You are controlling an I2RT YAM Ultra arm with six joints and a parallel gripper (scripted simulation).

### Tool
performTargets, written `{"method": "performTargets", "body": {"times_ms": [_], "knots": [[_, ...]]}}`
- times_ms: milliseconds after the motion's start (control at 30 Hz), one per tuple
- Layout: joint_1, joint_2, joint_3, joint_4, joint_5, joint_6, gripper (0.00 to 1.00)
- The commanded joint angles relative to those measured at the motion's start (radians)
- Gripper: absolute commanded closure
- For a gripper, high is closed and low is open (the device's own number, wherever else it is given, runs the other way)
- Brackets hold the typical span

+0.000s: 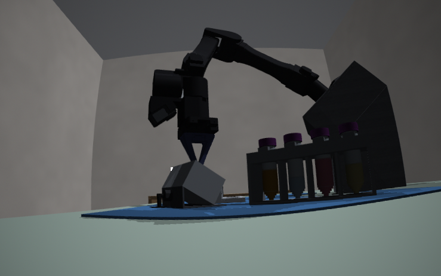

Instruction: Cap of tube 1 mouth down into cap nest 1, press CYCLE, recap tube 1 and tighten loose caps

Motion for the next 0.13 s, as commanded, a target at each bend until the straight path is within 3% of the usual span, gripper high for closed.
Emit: {"method": "performTargets", "body": {"times_ms": [0,100], "knots": [[0.003,-0.005,0.004,0.015,-0.001,-0.006,1.0],[0.001,0.001,0.005,0.02,-0.002,-0.009,1.0]]}}
